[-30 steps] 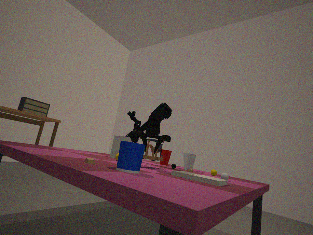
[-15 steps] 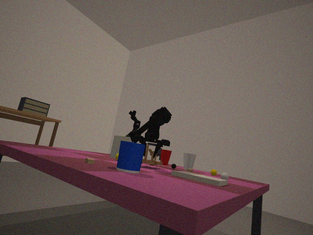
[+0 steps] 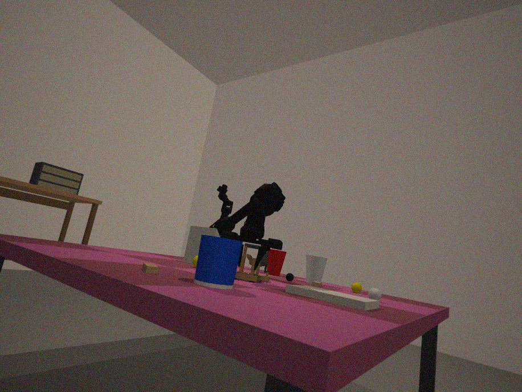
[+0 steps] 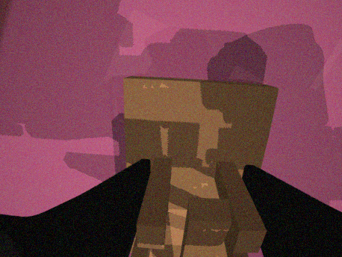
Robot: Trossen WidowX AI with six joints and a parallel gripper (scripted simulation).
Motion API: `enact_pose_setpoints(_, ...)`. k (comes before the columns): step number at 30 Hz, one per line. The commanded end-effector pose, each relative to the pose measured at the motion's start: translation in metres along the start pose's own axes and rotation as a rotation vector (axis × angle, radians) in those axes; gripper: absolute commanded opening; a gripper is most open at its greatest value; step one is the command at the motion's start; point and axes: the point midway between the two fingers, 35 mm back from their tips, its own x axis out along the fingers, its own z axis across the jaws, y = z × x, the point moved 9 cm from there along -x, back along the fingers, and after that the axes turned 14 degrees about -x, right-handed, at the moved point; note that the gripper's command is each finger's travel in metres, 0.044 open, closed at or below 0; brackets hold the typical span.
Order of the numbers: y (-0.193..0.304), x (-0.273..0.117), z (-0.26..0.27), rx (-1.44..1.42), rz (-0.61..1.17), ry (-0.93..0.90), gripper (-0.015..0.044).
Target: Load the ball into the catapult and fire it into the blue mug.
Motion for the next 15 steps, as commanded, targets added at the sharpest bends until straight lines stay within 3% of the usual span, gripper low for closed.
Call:
enact_pose_setpoints(1,-0.0001,-0.0009,0.0003,-0.002,-0.001,0.0,0.0)
enact_pose_setpoints(2,-0.0001,-0.0009,0.0003,-0.002,-0.001,0.0,0.0)
enact_pose_setpoints(15,-0.0001,-0.0009,0.0003,-0.002,-0.001,0.0,0.0341)
